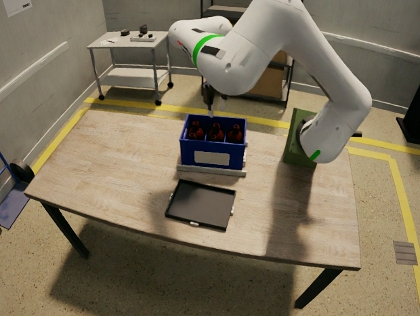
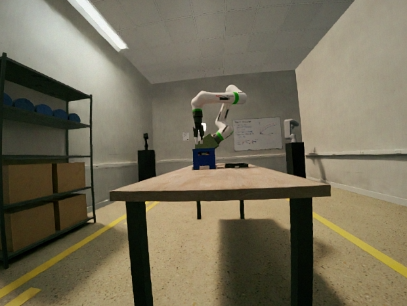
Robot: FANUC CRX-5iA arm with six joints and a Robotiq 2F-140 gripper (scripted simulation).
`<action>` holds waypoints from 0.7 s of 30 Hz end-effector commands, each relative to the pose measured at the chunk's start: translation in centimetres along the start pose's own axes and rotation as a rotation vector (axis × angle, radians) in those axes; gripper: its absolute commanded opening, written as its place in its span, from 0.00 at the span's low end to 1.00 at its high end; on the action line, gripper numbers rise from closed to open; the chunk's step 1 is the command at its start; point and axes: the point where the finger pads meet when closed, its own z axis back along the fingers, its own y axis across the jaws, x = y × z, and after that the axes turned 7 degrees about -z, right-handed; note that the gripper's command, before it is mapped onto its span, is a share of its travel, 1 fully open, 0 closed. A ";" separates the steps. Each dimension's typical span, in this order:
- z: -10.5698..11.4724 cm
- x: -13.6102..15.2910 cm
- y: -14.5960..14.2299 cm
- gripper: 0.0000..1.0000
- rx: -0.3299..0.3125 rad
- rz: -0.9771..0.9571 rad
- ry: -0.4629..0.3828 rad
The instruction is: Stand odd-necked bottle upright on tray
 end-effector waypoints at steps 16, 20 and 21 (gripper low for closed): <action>-0.3 0.0 0.0 0.44 0.000 0.000 0.001; -0.5 0.0 0.0 0.44 0.000 0.000 0.001; -0.6 0.0 0.0 0.44 0.000 0.000 0.001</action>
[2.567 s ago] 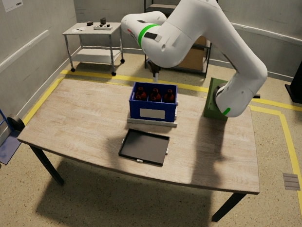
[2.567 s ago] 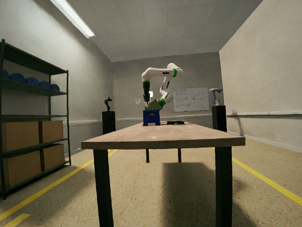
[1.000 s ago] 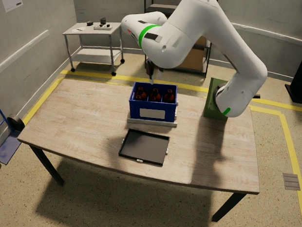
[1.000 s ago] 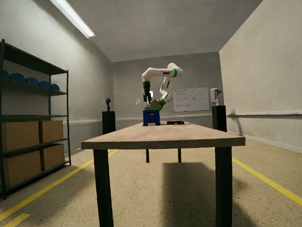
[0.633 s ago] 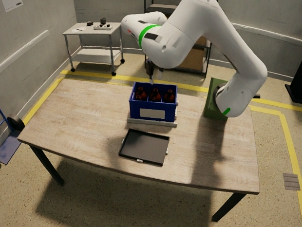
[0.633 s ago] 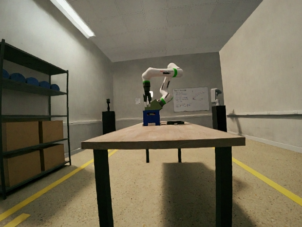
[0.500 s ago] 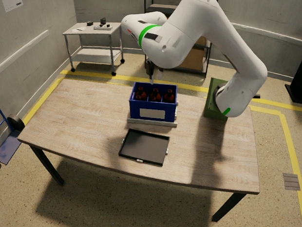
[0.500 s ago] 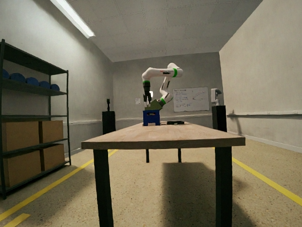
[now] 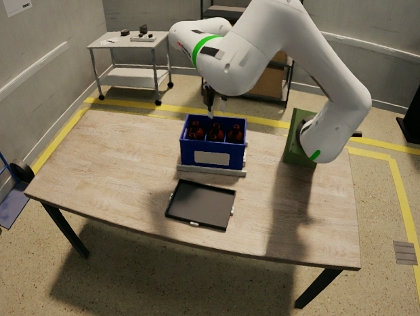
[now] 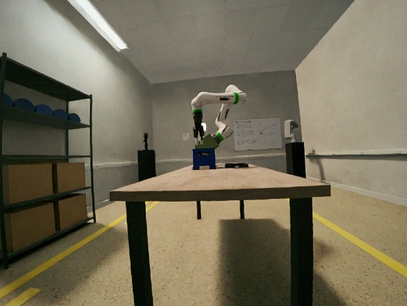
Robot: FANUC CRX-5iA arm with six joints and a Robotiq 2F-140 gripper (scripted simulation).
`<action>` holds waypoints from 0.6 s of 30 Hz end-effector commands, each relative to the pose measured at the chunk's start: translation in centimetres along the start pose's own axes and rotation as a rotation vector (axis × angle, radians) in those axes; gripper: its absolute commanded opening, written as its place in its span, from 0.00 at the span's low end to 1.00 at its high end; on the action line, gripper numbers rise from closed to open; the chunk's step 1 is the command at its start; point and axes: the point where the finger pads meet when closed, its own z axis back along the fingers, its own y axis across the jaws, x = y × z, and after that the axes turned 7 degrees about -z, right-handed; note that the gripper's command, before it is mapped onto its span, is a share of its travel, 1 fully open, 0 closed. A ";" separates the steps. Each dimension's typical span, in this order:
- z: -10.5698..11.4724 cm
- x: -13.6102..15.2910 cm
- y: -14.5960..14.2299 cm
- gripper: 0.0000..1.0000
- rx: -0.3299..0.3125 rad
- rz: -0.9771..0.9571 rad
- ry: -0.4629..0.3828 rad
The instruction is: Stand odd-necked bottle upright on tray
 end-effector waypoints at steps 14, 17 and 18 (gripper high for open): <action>-1.8 0.0 0.0 0.44 0.000 0.000 0.001; -1.9 0.0 0.0 0.44 0.000 0.000 0.001; -2.0 0.0 0.0 0.44 0.000 0.000 0.001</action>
